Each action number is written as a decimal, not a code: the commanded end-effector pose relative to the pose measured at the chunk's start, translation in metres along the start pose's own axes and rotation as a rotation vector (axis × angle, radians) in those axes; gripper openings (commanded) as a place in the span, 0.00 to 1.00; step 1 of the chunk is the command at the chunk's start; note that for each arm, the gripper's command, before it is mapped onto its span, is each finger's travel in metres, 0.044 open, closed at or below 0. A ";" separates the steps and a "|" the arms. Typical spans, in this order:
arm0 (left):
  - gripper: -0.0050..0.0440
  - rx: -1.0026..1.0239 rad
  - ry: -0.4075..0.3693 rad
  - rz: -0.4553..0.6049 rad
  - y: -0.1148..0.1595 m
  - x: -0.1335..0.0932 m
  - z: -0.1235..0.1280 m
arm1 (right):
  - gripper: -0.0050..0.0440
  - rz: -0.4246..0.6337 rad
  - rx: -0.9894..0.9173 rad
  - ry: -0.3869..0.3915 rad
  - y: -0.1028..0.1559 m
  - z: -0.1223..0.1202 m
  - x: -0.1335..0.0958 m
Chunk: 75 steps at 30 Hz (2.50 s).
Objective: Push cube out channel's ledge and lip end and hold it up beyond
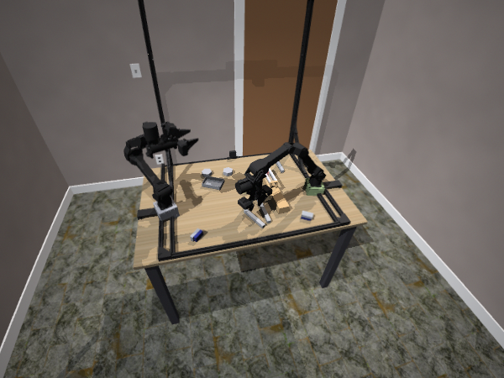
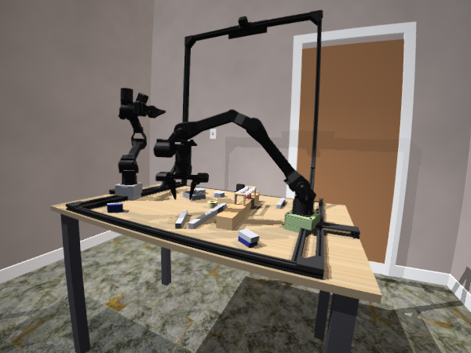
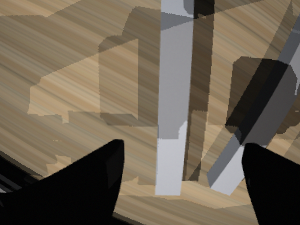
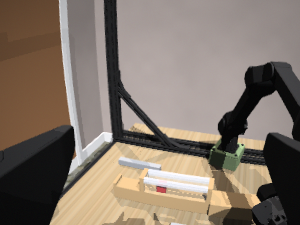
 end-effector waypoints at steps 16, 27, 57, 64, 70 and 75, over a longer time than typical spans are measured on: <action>0.92 -0.004 -0.001 0.008 0.001 0.001 0.002 | 0.92 0.355 0.573 0.110 0.052 0.008 0.037; 0.92 -0.004 -0.001 0.008 0.001 0.001 0.002 | 0.92 0.601 0.607 0.251 0.087 0.028 0.037; 0.92 -0.004 -0.001 0.008 0.001 0.001 0.002 | 0.92 0.335 0.054 0.377 0.048 0.077 0.020; 0.72 -0.004 -0.001 0.008 0.001 0.015 0.002 | 0.92 0.335 0.054 0.377 0.048 0.077 0.020; 0.51 -0.004 -0.001 0.008 0.001 0.016 0.002 | 0.92 0.335 0.054 0.377 0.048 0.077 0.020; 0.51 -0.004 -0.001 0.008 0.001 0.016 0.002 | 0.92 0.335 0.054 0.377 0.048 0.077 0.020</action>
Point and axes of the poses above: on each arm, the point midway between the two fingers, 35 mm back from their tips, its own x axis out along the fingers, its own z axis across the jaws, y = z × x, the point moved 1 cm from there along -x, back along the fingers, and after that the axes turned 5 degrees about -x, right-handed, at the moved point
